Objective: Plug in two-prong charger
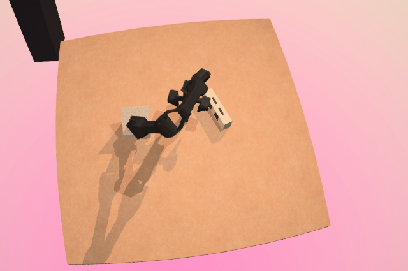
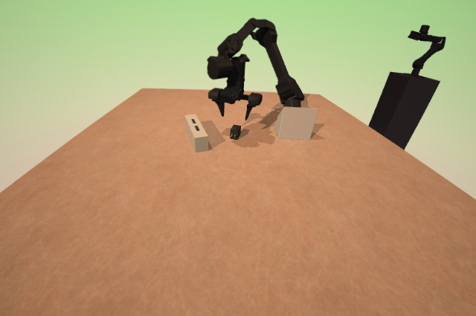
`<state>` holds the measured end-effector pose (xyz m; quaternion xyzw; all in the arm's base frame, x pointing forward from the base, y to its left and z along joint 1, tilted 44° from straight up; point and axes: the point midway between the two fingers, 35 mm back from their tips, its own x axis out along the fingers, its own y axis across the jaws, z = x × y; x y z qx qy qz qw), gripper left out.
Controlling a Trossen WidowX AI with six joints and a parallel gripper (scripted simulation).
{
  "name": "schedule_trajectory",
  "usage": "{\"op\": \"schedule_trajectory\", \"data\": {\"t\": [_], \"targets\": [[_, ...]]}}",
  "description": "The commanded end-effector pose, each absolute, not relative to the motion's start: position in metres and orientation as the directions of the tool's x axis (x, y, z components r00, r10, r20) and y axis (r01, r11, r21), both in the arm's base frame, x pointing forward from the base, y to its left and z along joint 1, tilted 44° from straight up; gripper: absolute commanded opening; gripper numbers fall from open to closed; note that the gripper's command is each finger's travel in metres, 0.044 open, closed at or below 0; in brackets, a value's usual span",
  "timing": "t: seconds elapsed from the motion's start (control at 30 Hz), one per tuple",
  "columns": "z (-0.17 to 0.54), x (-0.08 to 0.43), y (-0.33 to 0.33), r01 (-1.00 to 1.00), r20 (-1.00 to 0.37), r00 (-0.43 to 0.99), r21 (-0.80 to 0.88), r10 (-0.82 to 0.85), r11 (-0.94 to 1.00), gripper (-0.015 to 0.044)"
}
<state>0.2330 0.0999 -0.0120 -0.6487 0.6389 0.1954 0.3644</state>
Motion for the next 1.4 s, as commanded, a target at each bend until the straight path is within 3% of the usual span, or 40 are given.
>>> {"op": "schedule_trajectory", "data": {"t": [0.0,1.37], "targets": [[-0.016,0.225,0.089,-0.975,-0.672,0.099,-0.212,-0.734,0.063,0.044],[-0.058,0.233,0.05,-0.975,-0.671,0.1,-0.213,-0.735,0.062,0.044]]}}
